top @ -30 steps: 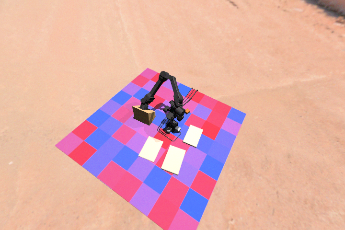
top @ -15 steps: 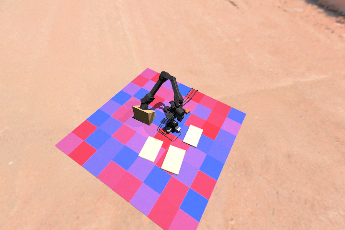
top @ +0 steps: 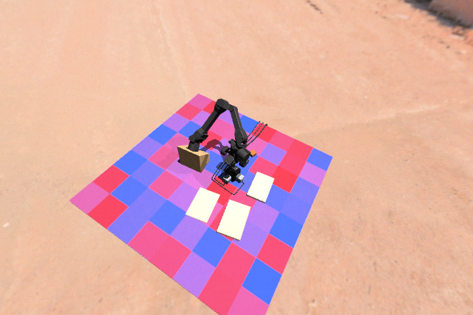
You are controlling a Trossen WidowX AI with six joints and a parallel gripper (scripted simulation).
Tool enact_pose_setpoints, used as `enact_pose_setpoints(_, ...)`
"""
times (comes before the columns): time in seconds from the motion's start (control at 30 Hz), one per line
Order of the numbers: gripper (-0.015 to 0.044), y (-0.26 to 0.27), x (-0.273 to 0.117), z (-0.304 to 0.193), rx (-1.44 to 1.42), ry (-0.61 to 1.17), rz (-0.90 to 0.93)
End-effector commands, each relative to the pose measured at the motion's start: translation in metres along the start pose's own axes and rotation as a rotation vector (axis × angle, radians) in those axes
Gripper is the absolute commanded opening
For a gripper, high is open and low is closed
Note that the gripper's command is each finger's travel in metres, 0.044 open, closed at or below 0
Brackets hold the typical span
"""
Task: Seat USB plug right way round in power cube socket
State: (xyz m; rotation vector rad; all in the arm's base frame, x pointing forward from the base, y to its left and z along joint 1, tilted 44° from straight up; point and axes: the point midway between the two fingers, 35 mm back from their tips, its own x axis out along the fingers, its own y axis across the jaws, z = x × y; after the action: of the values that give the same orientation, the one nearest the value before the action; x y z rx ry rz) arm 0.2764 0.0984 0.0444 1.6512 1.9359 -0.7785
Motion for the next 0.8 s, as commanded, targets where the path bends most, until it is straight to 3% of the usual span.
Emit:
enact_pose_setpoints(0.0,0.0,0.0012,0.0004,-0.0008,0.003,0.008,0.002)
enact_pose_setpoints(0.77,0.0,0.0039,0.0032,-0.0038,0.004,0.037,0.003)
